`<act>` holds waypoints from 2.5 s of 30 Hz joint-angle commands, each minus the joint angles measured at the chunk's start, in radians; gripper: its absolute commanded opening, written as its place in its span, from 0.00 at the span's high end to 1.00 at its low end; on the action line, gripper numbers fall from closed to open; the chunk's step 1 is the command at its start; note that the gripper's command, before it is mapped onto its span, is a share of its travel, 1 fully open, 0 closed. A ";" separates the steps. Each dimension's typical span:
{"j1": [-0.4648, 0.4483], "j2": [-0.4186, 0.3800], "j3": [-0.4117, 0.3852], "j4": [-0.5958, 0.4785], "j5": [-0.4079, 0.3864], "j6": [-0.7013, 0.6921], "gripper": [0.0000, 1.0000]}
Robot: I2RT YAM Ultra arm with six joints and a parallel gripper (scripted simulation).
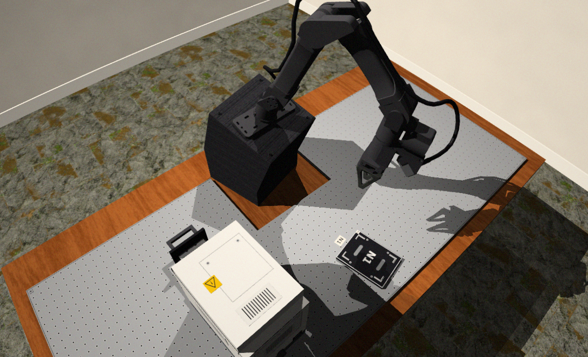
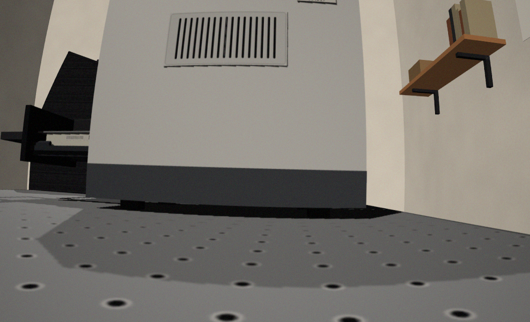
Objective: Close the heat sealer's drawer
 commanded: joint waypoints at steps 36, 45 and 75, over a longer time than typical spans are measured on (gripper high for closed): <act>-0.446 0.011 0.107 -0.105 -0.092 -0.024 0.55; -0.540 0.068 0.142 -0.147 -0.115 0.050 0.55; -0.889 0.090 0.196 -0.207 -0.178 0.014 0.55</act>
